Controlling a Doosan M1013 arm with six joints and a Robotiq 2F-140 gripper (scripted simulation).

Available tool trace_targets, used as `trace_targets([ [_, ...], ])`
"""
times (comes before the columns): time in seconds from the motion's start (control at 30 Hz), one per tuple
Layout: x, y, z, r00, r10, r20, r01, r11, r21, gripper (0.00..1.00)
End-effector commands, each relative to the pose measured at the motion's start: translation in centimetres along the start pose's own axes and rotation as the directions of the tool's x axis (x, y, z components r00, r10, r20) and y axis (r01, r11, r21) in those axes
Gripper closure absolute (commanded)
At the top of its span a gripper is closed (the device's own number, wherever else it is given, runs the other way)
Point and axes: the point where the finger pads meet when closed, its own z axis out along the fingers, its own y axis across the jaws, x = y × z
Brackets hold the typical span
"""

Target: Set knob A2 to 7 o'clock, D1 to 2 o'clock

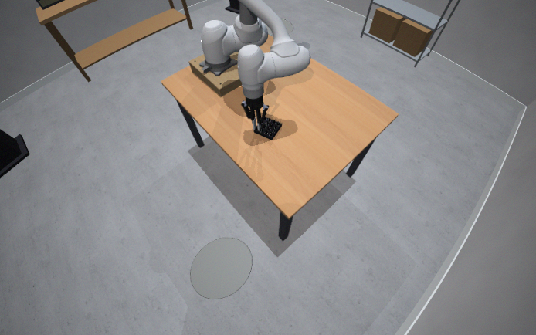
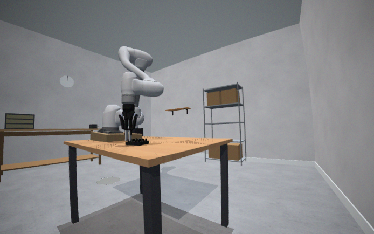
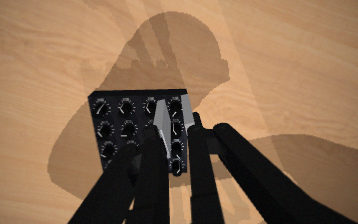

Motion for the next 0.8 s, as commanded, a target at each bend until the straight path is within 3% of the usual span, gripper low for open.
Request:
trace_targets([
  [0.0,0.0,0.0,-0.01,1.0,0.0,0.0,0.0,1.0,0.0,0.88],
  [0.67,0.0,0.0,-0.01,1.0,0.0,0.0,0.0,1.0,0.0,0.88],
  [0.7,0.0,0.0,-0.01,1.0,0.0,0.0,0.0,1.0,0.0,0.95],
  [0.77,0.0,0.0,-0.01,1.0,0.0,0.0,0.0,1.0,0.0,0.95],
])
